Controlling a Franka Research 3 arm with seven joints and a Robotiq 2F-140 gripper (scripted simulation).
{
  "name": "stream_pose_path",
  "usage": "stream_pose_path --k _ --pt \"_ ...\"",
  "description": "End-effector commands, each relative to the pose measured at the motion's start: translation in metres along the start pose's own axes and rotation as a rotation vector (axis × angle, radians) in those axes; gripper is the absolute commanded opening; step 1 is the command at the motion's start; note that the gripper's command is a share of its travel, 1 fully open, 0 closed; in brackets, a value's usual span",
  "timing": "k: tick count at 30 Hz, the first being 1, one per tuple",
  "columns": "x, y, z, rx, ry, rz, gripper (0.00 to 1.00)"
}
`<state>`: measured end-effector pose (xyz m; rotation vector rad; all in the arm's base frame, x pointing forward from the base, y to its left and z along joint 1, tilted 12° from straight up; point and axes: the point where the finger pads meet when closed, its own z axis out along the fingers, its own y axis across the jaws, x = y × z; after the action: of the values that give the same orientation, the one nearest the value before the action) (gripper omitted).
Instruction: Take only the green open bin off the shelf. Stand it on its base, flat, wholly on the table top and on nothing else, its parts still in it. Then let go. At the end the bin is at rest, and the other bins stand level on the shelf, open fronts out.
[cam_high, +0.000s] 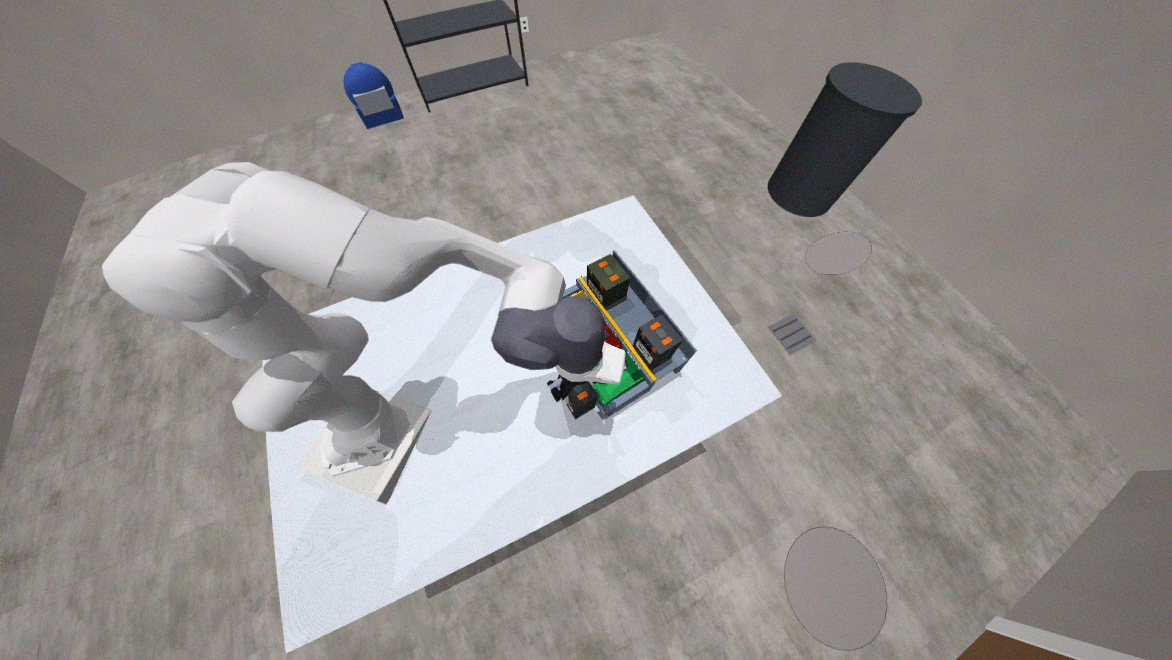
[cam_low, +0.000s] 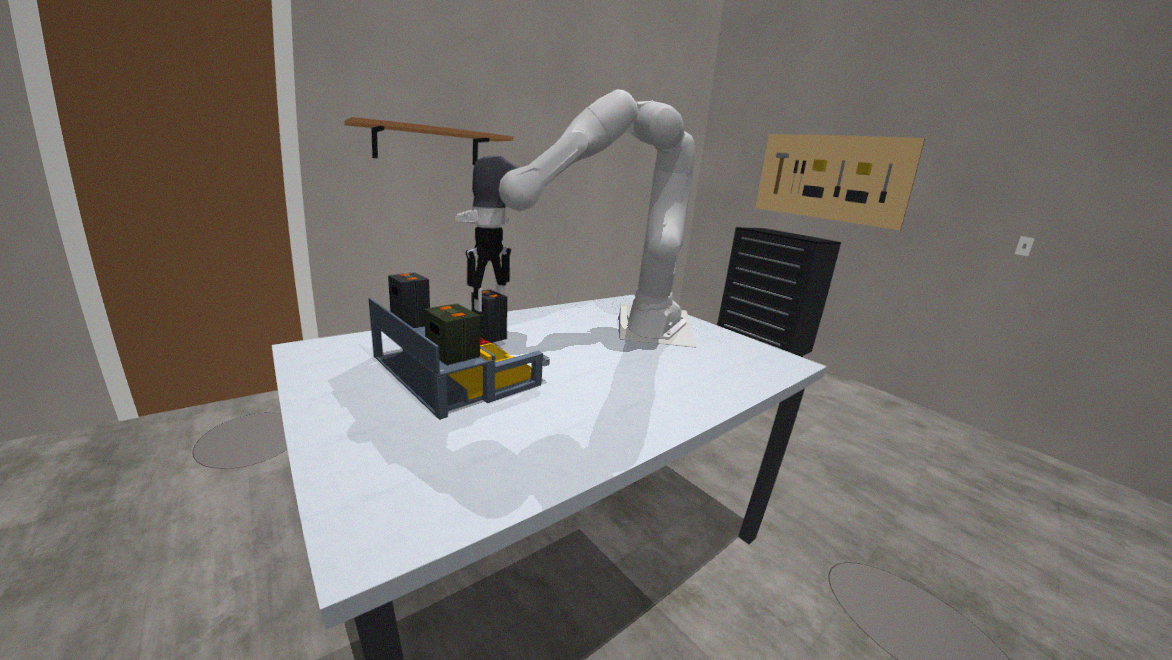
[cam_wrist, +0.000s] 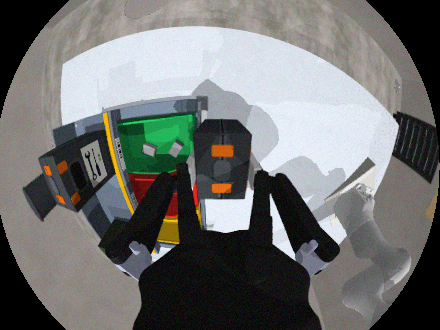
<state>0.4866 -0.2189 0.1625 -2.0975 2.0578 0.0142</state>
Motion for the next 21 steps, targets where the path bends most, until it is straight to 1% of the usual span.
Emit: stream_pose_path --k 1,5,6,10,21 --pt "0.0070 -0.0041 -0.0076 0.014 0.016 -0.003 0.00" --pt "0.0070 -0.0041 -0.0076 0.014 0.016 -0.003 0.00" --pt "0.0016 -0.0009 -0.0016 0.003 0.003 -0.001 0.00" --pt "0.0078 -0.0044 -0.0074 0.014 0.016 -0.003 0.00" --pt "0.0078 -0.0044 -0.0074 0.014 0.016 -0.003 0.00"
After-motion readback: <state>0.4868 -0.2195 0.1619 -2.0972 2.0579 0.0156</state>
